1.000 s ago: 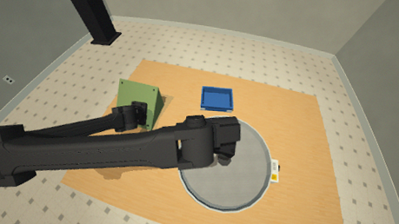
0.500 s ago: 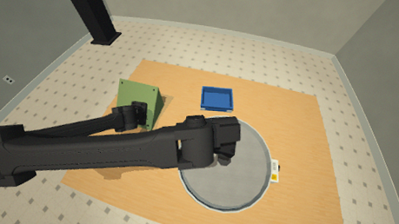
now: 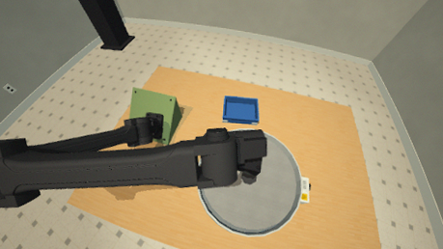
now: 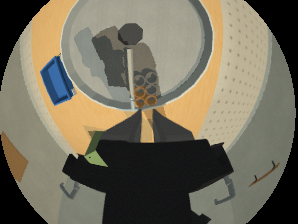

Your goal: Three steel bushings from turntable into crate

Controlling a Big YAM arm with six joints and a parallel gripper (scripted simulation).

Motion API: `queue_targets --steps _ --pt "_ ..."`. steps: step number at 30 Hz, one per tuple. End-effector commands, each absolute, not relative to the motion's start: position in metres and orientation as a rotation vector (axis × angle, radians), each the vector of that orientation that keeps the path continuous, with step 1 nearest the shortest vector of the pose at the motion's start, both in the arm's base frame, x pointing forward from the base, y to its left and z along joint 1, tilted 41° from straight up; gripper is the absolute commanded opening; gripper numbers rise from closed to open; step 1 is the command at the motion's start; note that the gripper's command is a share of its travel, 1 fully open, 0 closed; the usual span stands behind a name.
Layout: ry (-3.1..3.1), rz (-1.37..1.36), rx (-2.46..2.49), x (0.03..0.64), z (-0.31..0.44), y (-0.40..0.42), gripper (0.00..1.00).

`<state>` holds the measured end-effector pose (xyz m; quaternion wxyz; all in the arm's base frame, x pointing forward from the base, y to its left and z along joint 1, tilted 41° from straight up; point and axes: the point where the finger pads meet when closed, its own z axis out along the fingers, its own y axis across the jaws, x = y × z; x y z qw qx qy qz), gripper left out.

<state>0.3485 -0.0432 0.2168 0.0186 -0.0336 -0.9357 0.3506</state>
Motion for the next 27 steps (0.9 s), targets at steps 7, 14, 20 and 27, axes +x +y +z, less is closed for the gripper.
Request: queue_targets --steps 7,14,20,27 --pt "-2.920 1.085 -0.102 0.352 0.221 -0.044 0.16" --pt "-2.922 1.089 -0.119 0.344 0.210 -0.064 0.13" --pt "-2.920 1.094 -0.119 0.326 0.172 -0.117 0.13" --pt "-2.972 1.104 -0.099 0.343 0.183 -0.112 0.13"
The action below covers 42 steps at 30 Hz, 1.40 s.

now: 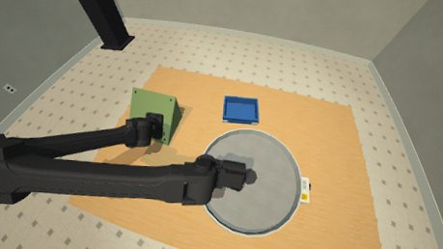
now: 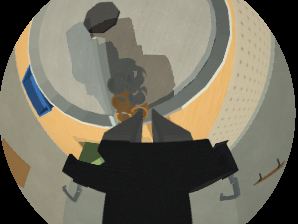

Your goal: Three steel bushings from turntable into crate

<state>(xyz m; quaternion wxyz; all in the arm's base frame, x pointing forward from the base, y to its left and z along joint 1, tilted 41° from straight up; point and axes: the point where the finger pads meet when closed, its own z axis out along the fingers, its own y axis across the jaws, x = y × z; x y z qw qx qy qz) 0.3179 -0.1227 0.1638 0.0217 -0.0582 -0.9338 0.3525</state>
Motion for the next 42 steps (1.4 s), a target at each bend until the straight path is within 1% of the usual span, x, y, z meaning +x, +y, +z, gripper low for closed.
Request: queue_targets --steps 1,4,9,29,37,41,42 --pt "-2.949 1.097 -0.084 0.337 0.174 -0.112 0.13" --pt "-2.918 1.091 -0.118 0.330 0.168 -0.122 0.13" --pt "-2.932 1.096 -0.074 0.333 0.169 -0.112 0.13" --pt "-2.925 1.094 -0.100 0.331 0.169 -0.118 0.13" --pt "-2.895 1.086 -0.103 0.323 0.142 -0.138 0.13" --pt "-2.915 1.094 -0.093 0.330 0.148 -0.134 0.13" --pt "-2.960 1.112 -0.093 0.339 0.163 -0.128 0.13"
